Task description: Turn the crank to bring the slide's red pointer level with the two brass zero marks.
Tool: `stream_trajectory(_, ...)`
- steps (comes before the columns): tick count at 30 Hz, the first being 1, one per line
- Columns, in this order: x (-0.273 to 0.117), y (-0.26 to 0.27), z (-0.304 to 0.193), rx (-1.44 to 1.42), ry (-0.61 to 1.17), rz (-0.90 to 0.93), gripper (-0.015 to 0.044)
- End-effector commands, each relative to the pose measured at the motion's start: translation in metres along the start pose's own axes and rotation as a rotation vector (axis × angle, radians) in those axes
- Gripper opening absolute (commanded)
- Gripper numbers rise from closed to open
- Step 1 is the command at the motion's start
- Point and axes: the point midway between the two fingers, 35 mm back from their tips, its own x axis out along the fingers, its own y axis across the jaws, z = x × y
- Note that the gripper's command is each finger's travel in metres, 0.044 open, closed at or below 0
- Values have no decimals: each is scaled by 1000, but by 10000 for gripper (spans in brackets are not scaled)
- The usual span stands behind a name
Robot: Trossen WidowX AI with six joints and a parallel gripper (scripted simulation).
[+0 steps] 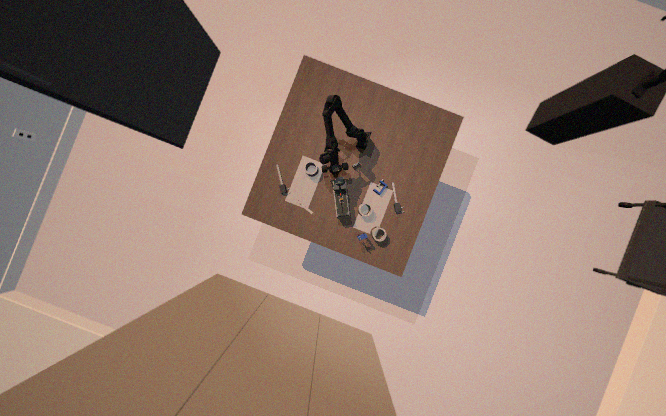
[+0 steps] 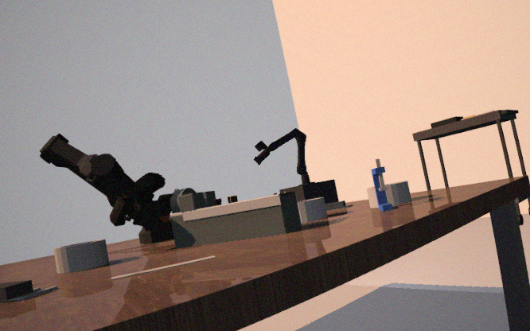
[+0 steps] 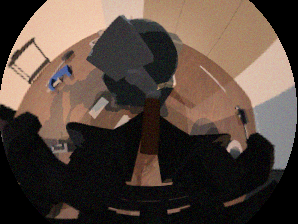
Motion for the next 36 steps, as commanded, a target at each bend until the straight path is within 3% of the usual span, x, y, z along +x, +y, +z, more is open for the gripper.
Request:
stream_trajectory(1,1,1,-1,0,3,5,0)
stream_trajectory(29,0,0,0,0,1,1,0)
stream_trajectory(36,0,0,0,0,1,1,184)
